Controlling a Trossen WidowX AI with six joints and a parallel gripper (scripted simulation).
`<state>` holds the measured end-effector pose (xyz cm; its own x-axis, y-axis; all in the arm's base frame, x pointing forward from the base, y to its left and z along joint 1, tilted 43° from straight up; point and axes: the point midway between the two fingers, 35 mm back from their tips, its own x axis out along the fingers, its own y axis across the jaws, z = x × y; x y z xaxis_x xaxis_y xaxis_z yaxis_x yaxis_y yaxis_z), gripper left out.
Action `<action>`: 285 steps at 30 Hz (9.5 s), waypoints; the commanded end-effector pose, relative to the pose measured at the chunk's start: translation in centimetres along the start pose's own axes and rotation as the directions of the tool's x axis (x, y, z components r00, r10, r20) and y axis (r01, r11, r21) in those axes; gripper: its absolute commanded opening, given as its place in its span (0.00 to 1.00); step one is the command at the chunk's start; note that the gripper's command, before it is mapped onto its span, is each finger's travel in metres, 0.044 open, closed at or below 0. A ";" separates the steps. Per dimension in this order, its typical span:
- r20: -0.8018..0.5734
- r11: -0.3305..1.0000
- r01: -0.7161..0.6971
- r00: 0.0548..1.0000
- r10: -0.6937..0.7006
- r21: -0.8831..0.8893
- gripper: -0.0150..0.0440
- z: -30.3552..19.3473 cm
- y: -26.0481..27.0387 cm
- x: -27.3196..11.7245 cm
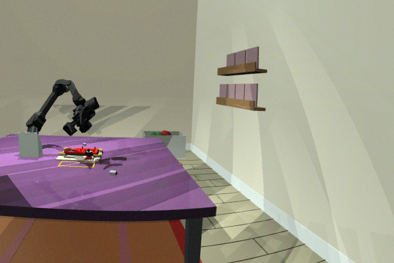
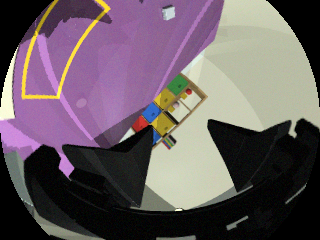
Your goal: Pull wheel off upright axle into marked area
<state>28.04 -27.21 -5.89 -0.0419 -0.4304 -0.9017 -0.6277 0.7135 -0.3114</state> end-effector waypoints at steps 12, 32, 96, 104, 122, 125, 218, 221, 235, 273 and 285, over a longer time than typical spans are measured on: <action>0.626 0.416 -0.856 0.511 0.589 0.307 0.76 10.4 5.0 -9.9; 0.687 0.214 -0.926 0.374 0.624 0.310 0.76 10.9 4.8 -11.7; 0.681 0.217 -0.927 0.373 0.630 0.308 0.25 15.2 8.7 -9.3; 0.681 0.216 -0.927 0.373 0.630 0.308 0.25 15.0 8.5 -9.4; 0.683 0.216 -0.927 0.373 0.628 0.308 0.25 14.6 8.1 -9.6; 0.683 0.216 -0.927 0.373 0.628 0.308 0.25 14.6 8.1 -9.6; 0.684 0.217 -0.924 0.379 0.623 0.314 0.25 4.8 7.3 -3.2; 0.684 0.217 -0.924 0.379 0.623 0.314 0.25 5.5 7.9 -2.8; 0.685 0.216 -0.925 0.377 0.623 0.313 0.25 10.5 12.2 -0.1; 0.683 0.214 -0.924 0.379 0.625 0.318 1.00 1.5 12.5 -5.8; 0.682 0.213 -0.925 0.377 0.627 0.316 1.00 -0.3 13.7 -7.2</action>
<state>19.80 -14.43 -3.69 0.1229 0.6643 -0.7373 0.1547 0.7210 0.6754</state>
